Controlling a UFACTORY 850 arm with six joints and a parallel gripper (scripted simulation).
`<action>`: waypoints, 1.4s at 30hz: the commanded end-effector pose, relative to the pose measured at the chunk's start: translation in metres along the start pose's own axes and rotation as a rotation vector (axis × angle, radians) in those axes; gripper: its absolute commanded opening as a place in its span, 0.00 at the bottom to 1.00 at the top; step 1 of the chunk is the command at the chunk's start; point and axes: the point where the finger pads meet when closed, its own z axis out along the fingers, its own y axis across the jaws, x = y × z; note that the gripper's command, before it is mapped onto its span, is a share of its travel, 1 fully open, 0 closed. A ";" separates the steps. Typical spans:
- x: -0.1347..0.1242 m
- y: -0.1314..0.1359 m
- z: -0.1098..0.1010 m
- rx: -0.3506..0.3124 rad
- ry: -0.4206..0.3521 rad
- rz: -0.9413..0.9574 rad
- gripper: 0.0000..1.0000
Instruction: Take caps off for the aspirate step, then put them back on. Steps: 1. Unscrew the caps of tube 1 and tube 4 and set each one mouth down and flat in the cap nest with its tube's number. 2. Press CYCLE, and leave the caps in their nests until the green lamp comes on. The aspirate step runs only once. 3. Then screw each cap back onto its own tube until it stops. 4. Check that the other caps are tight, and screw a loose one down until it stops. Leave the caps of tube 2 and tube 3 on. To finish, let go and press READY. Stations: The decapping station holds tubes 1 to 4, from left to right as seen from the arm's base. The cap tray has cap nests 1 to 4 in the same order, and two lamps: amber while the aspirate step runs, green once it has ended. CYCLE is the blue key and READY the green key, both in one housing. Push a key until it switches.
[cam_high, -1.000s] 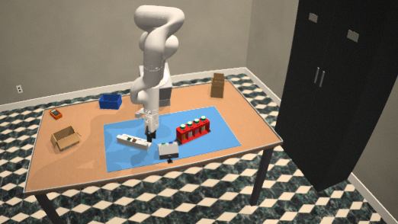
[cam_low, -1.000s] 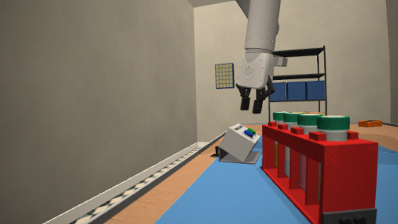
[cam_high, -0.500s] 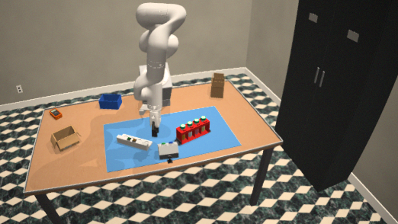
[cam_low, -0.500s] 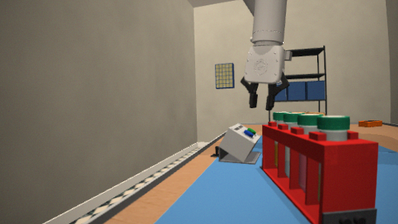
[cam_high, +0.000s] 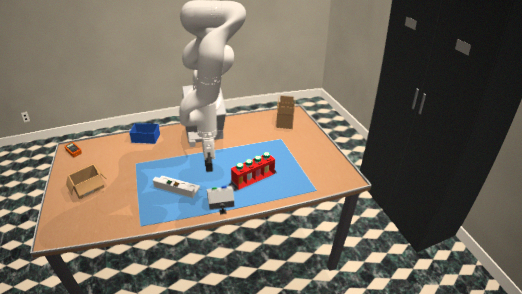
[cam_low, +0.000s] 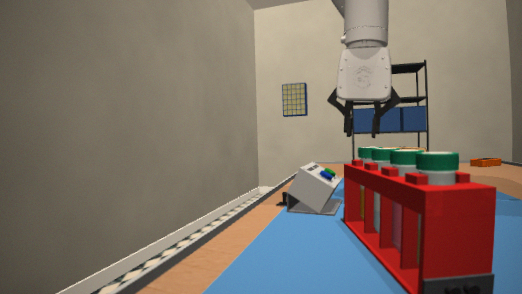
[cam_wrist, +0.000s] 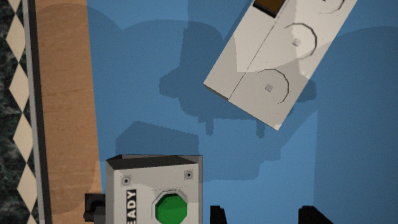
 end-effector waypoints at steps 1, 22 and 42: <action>-0.008 0.012 -0.006 -0.018 -0.003 -0.101 0.46; -0.030 0.055 -0.024 -0.071 -0.042 -0.395 0.46; -0.080 0.059 -0.026 -0.079 -0.023 0.104 0.46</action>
